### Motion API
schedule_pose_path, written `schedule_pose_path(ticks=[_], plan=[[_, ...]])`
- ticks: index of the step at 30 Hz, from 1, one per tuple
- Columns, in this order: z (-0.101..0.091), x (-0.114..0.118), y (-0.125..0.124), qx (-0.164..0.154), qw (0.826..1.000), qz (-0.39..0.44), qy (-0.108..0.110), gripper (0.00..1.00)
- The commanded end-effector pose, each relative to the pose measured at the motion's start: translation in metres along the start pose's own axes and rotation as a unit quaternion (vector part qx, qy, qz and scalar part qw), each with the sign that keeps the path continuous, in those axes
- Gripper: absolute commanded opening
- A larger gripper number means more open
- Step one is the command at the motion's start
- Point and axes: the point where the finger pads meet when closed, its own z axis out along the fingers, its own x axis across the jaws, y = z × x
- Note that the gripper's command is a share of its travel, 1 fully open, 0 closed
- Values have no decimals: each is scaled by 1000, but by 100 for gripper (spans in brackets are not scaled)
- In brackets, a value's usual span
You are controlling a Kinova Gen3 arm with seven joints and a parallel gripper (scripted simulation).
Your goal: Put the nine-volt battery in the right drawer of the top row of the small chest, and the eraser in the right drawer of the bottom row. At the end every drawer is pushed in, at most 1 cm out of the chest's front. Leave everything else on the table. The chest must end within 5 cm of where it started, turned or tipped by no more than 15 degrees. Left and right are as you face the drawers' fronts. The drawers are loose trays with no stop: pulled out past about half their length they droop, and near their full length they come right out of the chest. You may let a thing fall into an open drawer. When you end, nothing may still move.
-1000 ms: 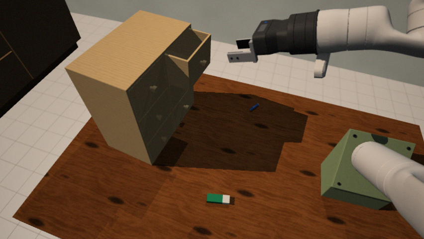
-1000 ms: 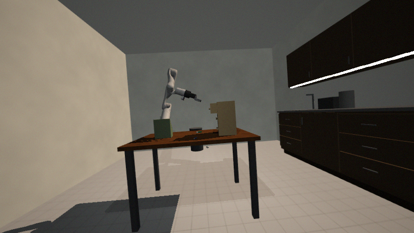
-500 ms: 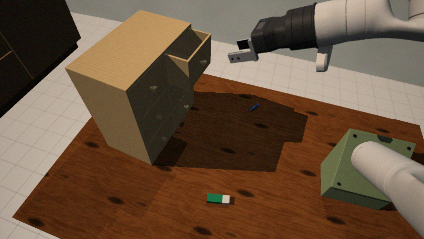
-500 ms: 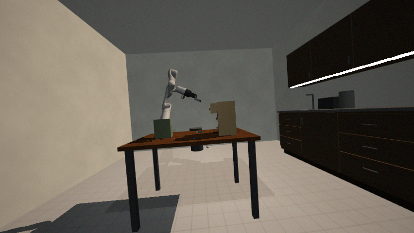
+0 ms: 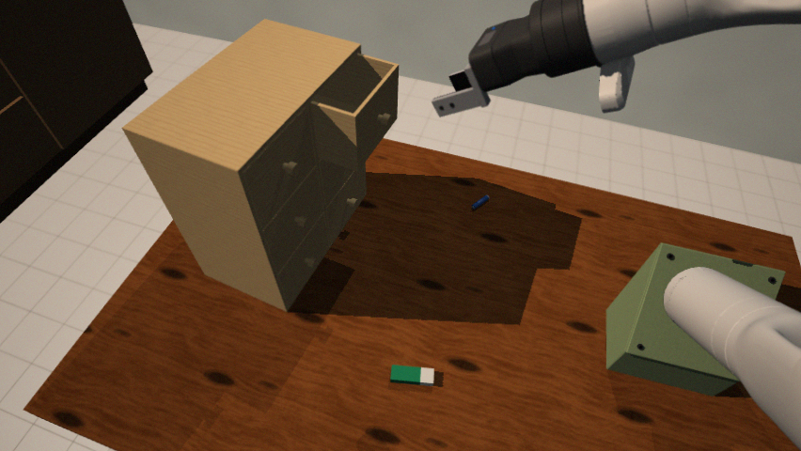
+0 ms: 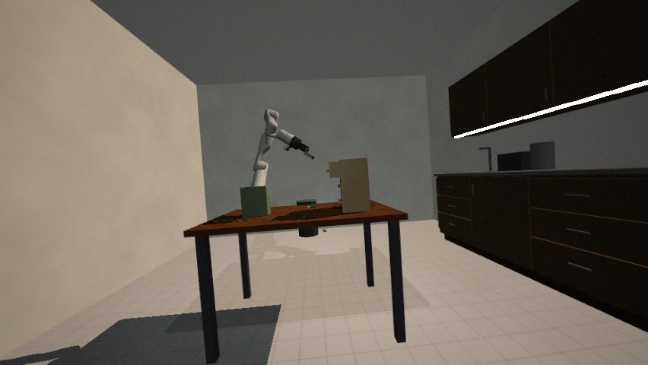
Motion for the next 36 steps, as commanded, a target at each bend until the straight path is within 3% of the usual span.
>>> schedule_pose_path(ticks=[1, 8, 10, 17, 25, 27, 36], plan=[[-1, 0, 8, 12, 1000, -11, -3, 100], [-2, 0, 9, 72, 997, -11, -4, 100], [-2, 0, 9, 72, 997, -11, -4, 100], [-6, 0, 15, 147, 989, -10, -5, 100], [-10, 1, 22, 258, 966, -10, -4, 100], [-10, 1, 22, 258, 966, -10, -4, 100], [-14, 1, 27, 364, 932, -9, -6, 100]])
